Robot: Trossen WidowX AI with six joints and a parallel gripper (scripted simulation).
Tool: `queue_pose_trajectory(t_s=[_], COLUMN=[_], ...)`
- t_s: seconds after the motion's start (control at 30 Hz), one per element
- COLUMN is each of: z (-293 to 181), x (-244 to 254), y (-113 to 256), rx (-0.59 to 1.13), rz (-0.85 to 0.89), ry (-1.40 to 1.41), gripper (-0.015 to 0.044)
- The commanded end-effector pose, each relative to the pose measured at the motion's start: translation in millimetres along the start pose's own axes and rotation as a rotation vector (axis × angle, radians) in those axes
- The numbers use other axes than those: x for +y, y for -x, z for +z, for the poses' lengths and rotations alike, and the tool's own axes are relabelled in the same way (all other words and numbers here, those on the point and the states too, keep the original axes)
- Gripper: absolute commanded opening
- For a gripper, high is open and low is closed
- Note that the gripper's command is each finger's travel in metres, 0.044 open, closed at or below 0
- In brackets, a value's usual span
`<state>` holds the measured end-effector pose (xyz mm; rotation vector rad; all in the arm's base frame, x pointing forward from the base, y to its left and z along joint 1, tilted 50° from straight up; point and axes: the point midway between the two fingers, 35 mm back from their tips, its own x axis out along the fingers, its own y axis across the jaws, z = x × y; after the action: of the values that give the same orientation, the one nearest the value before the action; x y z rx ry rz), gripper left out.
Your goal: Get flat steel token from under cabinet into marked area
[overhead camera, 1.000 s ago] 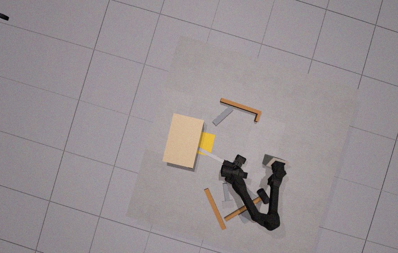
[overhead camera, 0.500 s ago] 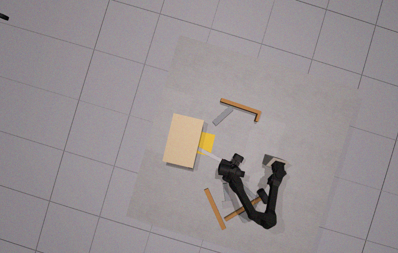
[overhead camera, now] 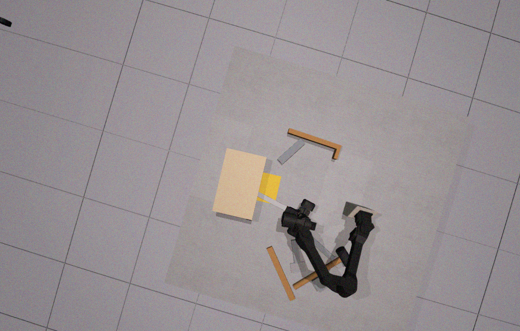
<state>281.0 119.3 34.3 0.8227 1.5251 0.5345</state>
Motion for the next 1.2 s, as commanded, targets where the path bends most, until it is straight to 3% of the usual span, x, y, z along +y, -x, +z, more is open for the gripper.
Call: queue_pose_trajectory(t_s=[0.0,1.17], z=[7.8,46.4], x=[0.9,2.1], y=[0.2,0.6], rx=[-0.002,-0.003], rz=[0.003,0.003], ry=[0.007,0.008], gripper=[0.0000,0.0000])
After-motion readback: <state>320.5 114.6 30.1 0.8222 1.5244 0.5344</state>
